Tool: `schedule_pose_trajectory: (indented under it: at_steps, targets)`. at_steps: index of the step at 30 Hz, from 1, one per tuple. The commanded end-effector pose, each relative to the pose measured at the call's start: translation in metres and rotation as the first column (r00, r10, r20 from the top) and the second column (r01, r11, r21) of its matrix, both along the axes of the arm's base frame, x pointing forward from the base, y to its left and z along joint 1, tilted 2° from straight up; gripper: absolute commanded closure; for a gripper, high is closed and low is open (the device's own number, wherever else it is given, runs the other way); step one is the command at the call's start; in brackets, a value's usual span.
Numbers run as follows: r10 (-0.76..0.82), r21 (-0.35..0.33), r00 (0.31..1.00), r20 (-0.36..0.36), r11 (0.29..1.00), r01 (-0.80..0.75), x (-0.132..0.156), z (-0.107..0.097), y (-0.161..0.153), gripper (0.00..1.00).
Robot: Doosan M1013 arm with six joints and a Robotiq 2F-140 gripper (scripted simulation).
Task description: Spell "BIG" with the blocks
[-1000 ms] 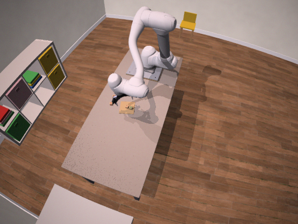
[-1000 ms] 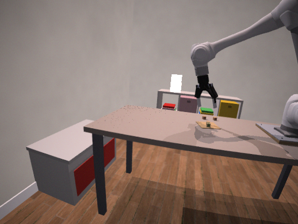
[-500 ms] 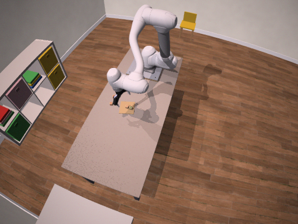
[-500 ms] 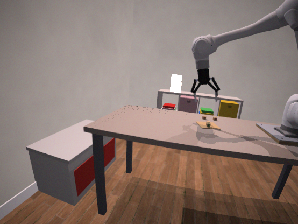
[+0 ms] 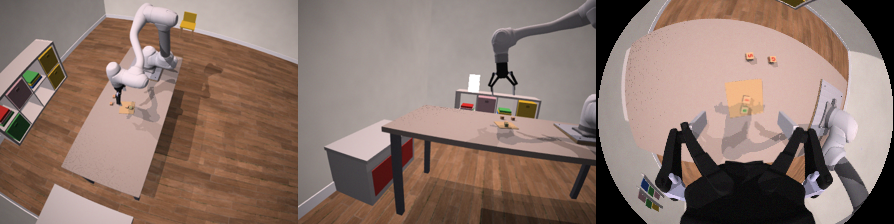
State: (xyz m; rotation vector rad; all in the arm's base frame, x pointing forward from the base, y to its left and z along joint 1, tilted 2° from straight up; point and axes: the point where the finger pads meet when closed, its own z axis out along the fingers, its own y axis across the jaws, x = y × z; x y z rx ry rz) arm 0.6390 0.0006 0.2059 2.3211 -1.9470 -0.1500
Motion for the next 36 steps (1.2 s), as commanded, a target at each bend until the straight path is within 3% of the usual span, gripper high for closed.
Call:
schedule_pose_trajectory:
  at_steps: [1, 7, 8, 14, 22, 24, 25, 28, 36]
  targets:
    - [0.135, 0.026, 0.991, 0.013, 0.99, -0.135, 0.002, 0.011, 0.0, 0.0]
    - [0.274, 0.042, 0.961, 0.03, 0.96, -0.275, 0.004, 0.023, 0.0, 0.0]
    - [0.367, 0.05, 0.929, 0.043, 0.928, -0.369, 0.005, 0.031, 0.0, 0.0]
    - [0.532, 0.06, 0.844, 0.068, 0.842, -0.536, 0.007, 0.046, 0.0, 0.0]
    - [0.745, 0.059, 0.659, 0.104, 0.656, -0.752, 0.009, 0.07, 0.0, 0.0]
    - [0.745, 0.059, 0.659, 0.104, 0.656, -0.752, 0.009, 0.07, 0.0, 0.0]
    - [0.807, 0.055, 0.579, 0.115, 0.577, -0.815, 0.01, 0.079, -0.001, 0.0]
    - [0.848, 0.051, 0.516, 0.122, 0.513, -0.857, 0.01, 0.085, -0.001, 0.0]
    - [0.958, 0.027, 0.249, 0.142, 0.248, -0.968, 0.011, 0.11, -0.001, 0.0]
